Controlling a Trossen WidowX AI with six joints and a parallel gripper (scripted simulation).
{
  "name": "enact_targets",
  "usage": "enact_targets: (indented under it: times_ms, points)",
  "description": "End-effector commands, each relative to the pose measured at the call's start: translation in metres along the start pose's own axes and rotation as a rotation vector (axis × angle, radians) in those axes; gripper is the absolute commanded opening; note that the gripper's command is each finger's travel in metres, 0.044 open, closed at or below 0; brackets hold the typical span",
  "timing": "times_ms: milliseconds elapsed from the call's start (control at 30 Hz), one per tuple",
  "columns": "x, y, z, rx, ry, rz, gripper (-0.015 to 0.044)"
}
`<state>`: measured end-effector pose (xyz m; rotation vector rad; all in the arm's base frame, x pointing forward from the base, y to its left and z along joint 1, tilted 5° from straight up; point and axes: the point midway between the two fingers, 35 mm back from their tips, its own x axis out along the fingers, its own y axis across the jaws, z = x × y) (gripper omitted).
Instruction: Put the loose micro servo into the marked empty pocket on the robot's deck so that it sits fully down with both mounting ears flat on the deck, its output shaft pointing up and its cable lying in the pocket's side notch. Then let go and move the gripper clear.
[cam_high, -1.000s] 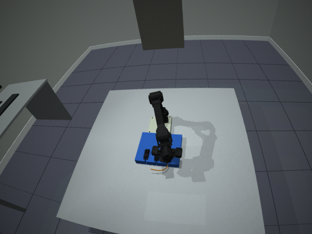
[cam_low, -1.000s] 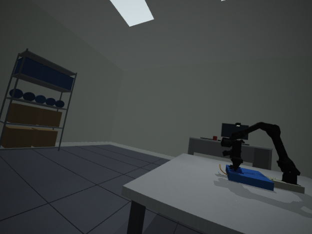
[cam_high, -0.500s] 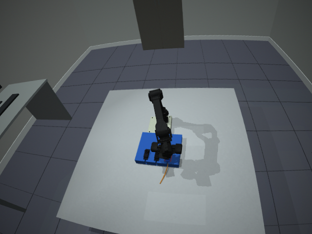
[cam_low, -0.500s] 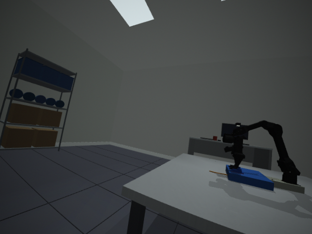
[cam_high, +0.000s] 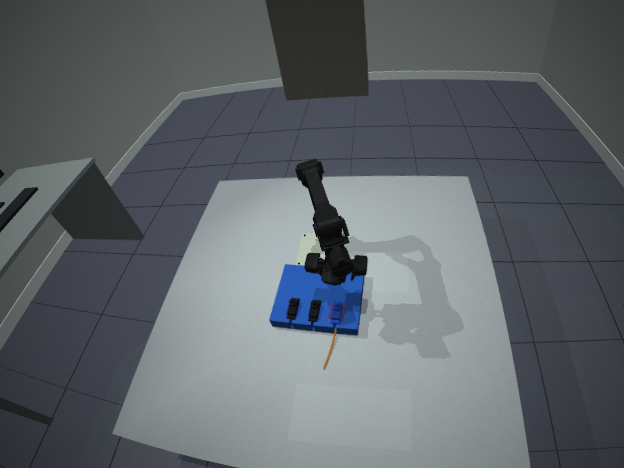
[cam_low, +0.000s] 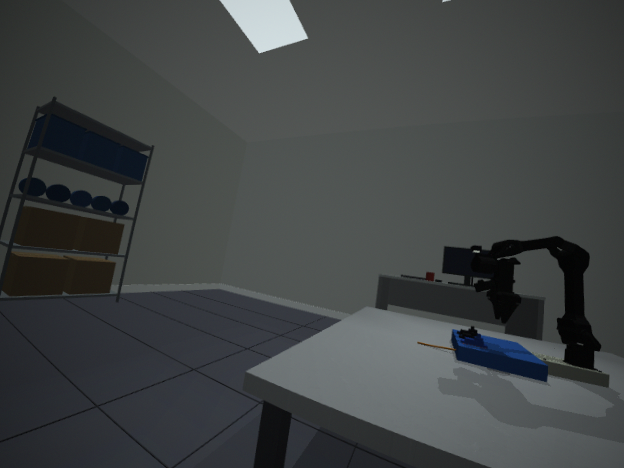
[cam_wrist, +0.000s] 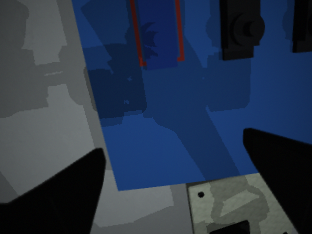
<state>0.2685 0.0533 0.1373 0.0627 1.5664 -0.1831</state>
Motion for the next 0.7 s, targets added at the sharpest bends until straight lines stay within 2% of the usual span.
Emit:
enact_targets:
  times_ms: [0, 200, 400, 667]
  points:
    - [-0.01, -0.003, -0.022, 0.007, 0.0, 0.003, 0.044]
    - [-0.015, -0.003, -0.021, 0.006, -0.001, 0.003, 0.044]
    - [-0.054, -0.004, -0.02, 0.004, -0.009, 0.004, 0.044]
    - [-0.056, -0.004, -0.02, 0.004, -0.009, 0.004, 0.044]
